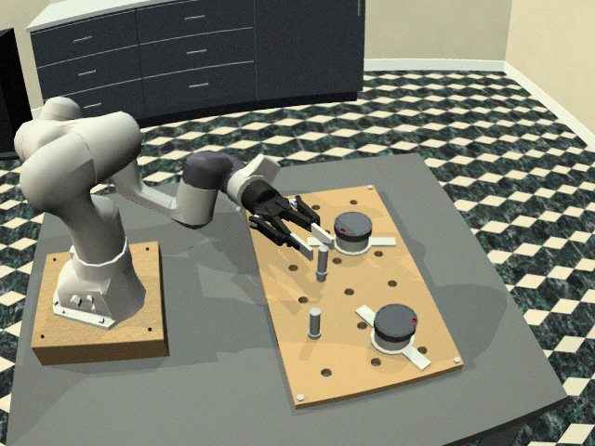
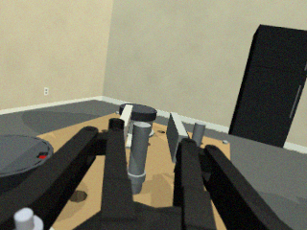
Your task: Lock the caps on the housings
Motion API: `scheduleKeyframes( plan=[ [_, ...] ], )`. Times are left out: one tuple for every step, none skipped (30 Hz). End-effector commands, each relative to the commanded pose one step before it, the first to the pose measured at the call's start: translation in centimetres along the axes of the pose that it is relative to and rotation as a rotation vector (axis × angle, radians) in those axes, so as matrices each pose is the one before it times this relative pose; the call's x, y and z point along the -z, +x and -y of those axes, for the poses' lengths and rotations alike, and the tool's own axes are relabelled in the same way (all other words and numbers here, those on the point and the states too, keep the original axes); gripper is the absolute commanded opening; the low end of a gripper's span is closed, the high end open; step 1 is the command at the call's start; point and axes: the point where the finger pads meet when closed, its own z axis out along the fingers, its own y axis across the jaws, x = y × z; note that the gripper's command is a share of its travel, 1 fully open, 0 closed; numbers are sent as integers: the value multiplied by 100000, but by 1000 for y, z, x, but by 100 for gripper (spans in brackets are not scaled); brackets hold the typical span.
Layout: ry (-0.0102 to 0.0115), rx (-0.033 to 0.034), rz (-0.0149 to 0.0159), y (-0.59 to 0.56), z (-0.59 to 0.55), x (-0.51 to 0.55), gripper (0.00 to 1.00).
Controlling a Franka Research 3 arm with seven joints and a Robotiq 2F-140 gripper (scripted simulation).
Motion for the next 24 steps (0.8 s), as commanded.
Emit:
scheduleKeyframes(
  plan=[
    [2032, 1203, 1403, -1265, 268, 5173, 36],
    [0, 0, 0, 26, 0, -1, 36],
    [0, 0, 0, 31, 0, -1, 36],
    [0, 0, 0, 37, 0, -1, 36],
    [0, 0, 0, 43, 0, -2, 36],
    [0, 0, 0, 49, 0, -2, 36],
    [0, 0, 0, 56, 0, -2, 36],
    [0, 0, 0, 62, 0, -3, 36],
    [-1, 1, 0, 68, 0, -3, 36],
    [0, 0, 0, 76, 0, -3, 36],
    [1, -1, 0, 83, 0, -3, 36],
    [0, 0, 0, 0, 0, 0, 36],
    [0, 0, 0, 0, 0, 0, 36],
    [0, 0, 0, 89, 0, -4, 36],
    [0, 0, 0, 95, 0, -4, 36],
    [-1, 1, 0, 101, -1, -4, 36],
    [0, 0, 0, 108, 0, -4, 36],
    [1, -1, -1, 114, 1, -4, 36],
    [0, 0, 0, 119, 0, -5, 36],
    [-1, 1, 1, 124, -1, -5, 36],
    [0, 0, 0, 130, 0, -5, 36],
    [1, -1, 0, 135, 0, -5, 36],
    [0, 0, 0, 139, 0, -6, 36],
    [-1, 1, 1, 143, -1, -6, 36]
  ],
)
